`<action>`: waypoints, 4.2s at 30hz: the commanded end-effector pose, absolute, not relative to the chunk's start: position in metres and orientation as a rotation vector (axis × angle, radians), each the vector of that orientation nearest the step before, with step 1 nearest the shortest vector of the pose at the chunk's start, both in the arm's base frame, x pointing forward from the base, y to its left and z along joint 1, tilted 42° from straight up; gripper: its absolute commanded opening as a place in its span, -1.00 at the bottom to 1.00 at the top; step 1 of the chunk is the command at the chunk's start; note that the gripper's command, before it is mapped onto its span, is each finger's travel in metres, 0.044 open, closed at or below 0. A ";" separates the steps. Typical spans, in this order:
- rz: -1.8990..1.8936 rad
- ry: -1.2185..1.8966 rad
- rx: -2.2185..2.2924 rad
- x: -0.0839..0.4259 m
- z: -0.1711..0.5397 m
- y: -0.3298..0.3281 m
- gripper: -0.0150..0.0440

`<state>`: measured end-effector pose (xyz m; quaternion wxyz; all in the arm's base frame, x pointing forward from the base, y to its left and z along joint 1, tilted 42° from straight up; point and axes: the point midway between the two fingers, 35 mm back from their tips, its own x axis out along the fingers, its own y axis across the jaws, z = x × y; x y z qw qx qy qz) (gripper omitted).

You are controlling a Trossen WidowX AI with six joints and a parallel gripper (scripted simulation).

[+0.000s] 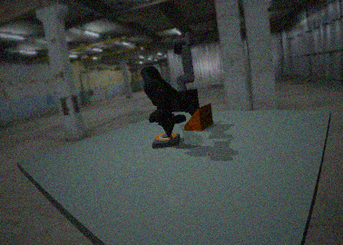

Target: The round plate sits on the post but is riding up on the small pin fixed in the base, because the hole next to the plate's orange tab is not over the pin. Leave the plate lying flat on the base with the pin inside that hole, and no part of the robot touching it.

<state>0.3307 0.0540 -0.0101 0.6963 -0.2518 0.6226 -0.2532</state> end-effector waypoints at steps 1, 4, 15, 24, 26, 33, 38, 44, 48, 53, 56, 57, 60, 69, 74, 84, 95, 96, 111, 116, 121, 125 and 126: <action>-0.565 1.408 -0.561 0.324 -0.014 0.053 -0.49; -0.565 1.408 -0.561 0.323 -0.015 0.053 -0.49; -0.565 1.408 -0.561 0.320 -0.016 0.054 -0.49; -0.565 1.408 -0.561 0.317 -0.016 0.054 -0.49; -0.565 1.408 -0.561 0.316 -0.016 0.055 -0.49; -0.565 1.408 -0.561 0.314 -0.017 0.055 -0.49; -0.565 1.408 -0.561 0.312 -0.017 0.055 -0.49; -0.565 1.408 -0.561 0.311 -0.018 0.055 -0.49; -0.565 1.408 -0.561 0.309 -0.018 0.055 -0.49; -0.565 1.408 -0.561 0.308 -0.018 0.055 -0.49; -0.565 1.409 -0.561 0.306 -0.018 0.055 -0.49; -0.565 1.409 -0.561 0.306 -0.018 0.055 -0.49; -0.565 1.409 -0.561 0.305 -0.018 0.055 -0.49; -0.564 1.409 -0.561 0.302 -0.018 0.055 -0.49; -0.564 1.409 -0.561 0.300 -0.019 0.055 -0.49; -0.564 1.409 -0.561 0.295 -0.018 0.054 -0.49; -0.564 1.410 -0.561 0.287 -0.018 0.053 -0.49; -0.564 1.410 -0.561 0.286 -0.018 0.052 -0.49; -0.564 1.410 -0.562 0.275 -0.014 0.047 -0.49; -0.565 1.410 -0.562 0.271 -0.012 0.045 -0.49; -0.565 1.411 -0.562 0.268 -0.010 0.042 -0.49; -0.565 1.411 -0.563 0.265 -0.008 0.040 -0.49; -0.565 1.411 -0.563 0.264 -0.007 0.039 -0.49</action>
